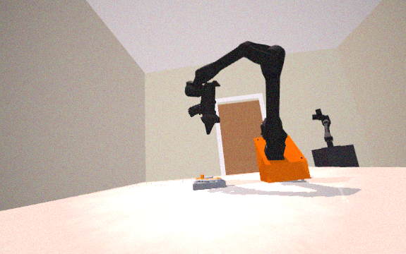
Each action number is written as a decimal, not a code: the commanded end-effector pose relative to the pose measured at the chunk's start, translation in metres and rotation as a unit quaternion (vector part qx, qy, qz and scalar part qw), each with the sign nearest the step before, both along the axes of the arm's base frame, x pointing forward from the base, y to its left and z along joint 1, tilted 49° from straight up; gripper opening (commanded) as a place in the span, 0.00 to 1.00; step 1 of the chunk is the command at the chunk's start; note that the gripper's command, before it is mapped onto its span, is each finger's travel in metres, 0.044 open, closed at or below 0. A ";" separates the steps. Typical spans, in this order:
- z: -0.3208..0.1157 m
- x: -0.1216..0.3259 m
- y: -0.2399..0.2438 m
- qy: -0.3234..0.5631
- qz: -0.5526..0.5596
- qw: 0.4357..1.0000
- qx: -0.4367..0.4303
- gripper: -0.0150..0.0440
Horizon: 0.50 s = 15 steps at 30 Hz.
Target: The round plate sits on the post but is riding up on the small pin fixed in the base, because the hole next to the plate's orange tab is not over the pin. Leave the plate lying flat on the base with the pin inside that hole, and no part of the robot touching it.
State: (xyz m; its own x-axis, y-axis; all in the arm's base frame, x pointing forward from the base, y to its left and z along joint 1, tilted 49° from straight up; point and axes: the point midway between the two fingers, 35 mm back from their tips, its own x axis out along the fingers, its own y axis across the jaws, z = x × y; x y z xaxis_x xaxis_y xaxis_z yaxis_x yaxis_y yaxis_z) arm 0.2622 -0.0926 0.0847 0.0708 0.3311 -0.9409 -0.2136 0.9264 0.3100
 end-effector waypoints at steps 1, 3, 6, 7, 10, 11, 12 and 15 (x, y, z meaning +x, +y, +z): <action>-0.031 0.016 0.066 0.050 -0.012 0.989 0.137 0.25; -0.038 0.019 0.085 0.069 -0.020 0.982 0.177 0.25; -0.048 0.020 0.115 0.107 -0.039 0.964 0.241 0.25; -0.049 0.020 0.118 0.110 -0.041 0.962 0.247 0.25; -0.049 0.020 0.118 0.110 -0.041 0.962 0.247 0.25; -0.049 0.018 0.118 0.110 -0.041 0.962 0.247 0.25; -0.049 0.017 0.118 0.111 -0.041 0.962 0.247 0.25; -0.049 0.017 0.119 0.111 -0.041 0.962 0.247 0.25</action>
State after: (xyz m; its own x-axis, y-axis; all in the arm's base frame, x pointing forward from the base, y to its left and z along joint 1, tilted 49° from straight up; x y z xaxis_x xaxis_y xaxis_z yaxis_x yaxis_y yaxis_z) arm 0.2809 0.0216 0.0372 -0.0623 0.7337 -0.6766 -0.0383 0.6757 0.7362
